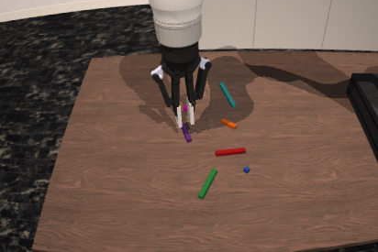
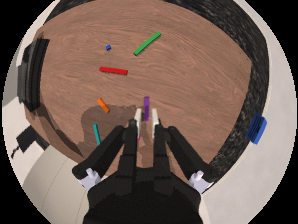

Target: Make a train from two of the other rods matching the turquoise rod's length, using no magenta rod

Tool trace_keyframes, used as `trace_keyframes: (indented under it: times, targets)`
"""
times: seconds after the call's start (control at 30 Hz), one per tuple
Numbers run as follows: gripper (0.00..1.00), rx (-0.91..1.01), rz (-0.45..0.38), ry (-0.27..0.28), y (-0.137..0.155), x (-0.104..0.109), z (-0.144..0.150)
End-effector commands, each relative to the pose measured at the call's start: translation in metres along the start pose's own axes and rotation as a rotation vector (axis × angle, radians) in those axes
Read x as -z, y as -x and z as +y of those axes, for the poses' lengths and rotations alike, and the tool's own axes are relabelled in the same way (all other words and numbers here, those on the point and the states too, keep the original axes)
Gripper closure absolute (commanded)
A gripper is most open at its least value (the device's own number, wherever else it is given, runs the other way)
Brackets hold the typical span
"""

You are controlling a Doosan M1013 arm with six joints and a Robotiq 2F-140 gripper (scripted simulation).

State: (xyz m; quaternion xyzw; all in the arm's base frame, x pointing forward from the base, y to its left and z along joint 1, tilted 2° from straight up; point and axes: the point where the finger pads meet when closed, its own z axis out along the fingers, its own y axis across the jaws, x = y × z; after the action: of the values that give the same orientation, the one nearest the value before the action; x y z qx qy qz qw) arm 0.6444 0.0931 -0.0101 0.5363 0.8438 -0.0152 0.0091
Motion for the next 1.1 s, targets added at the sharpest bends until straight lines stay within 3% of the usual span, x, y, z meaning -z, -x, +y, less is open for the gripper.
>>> trace_keyframes:
  times: [0.0,0.43,1.07]
  targets:
    - [0.85,0.0,0.0,0.0,0.0,-0.003,0.0]
    - [0.85,0.0,0.0,0.0,0.0,-0.019,0.0]
    - [0.85,0.0,0.0,0.0,0.0,-0.024,0.0]
